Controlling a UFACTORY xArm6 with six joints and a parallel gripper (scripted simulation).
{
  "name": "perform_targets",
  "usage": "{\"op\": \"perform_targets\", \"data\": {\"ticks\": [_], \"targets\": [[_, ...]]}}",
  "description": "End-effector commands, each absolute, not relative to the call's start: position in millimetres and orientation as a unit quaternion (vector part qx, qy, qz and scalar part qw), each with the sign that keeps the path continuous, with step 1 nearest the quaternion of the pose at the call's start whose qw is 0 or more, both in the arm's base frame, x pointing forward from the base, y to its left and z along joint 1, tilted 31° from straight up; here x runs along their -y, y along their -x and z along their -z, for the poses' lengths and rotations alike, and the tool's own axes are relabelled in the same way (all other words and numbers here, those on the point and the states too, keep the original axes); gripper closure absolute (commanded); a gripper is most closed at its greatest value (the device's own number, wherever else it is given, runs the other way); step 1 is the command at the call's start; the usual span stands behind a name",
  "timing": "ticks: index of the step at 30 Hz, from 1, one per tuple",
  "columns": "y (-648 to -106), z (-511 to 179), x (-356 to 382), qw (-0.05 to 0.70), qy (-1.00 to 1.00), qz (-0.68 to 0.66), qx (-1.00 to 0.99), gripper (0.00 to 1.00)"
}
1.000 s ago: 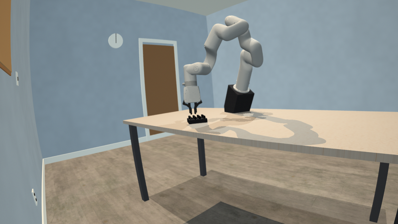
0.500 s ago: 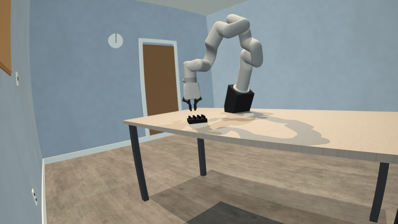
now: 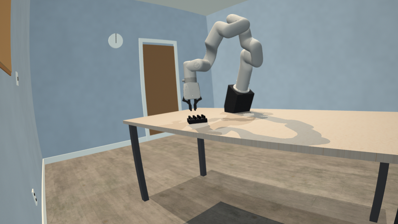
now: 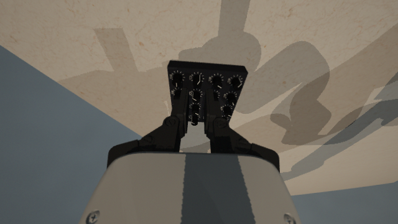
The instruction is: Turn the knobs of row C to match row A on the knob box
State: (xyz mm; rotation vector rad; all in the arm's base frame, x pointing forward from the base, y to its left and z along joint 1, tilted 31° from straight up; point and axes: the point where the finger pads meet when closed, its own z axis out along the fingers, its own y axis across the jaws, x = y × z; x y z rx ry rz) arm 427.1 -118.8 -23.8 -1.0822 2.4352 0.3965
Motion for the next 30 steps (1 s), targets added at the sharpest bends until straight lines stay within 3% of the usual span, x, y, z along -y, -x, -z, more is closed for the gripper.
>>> {"op": "perform_targets", "data": {"ticks": [1, 30], "targets": [[-429, 21, 119, 0.231, 0.441, -0.129, -0.858, 0.81], [-436, 2, 115, 0.264, 0.780, -0.011, -0.567, 0.81]]}}
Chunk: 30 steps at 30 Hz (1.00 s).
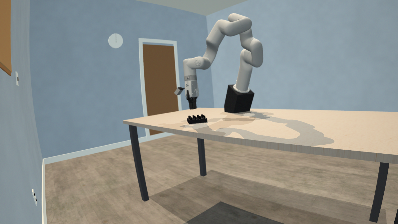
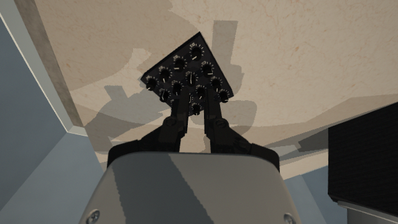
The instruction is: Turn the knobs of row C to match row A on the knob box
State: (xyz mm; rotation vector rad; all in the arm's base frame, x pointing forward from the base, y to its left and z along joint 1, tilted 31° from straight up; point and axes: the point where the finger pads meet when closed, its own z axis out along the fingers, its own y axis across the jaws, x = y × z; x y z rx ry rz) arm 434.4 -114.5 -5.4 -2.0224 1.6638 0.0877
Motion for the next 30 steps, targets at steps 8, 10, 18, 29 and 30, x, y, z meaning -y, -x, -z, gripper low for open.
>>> {"op": "perform_targets", "data": {"ticks": [8, 10, 18, 29, 30], "targets": [[-437.6, -2.6, 113.7, 0.264, 0.845, 0.022, -0.464, 0.81], [-438.0, -3.9, 113.3, 0.263, 0.860, 0.031, -0.436, 0.81], [-439.2, -7.5, 112.4, 0.259, 0.897, 0.055, -0.355, 0.81], [-439.4, -8.2, 112.3, 0.258, 0.903, 0.059, -0.340, 0.81], [-439.4, -8.2, 112.3, 0.258, 0.903, 0.059, -0.340, 0.81]]}}
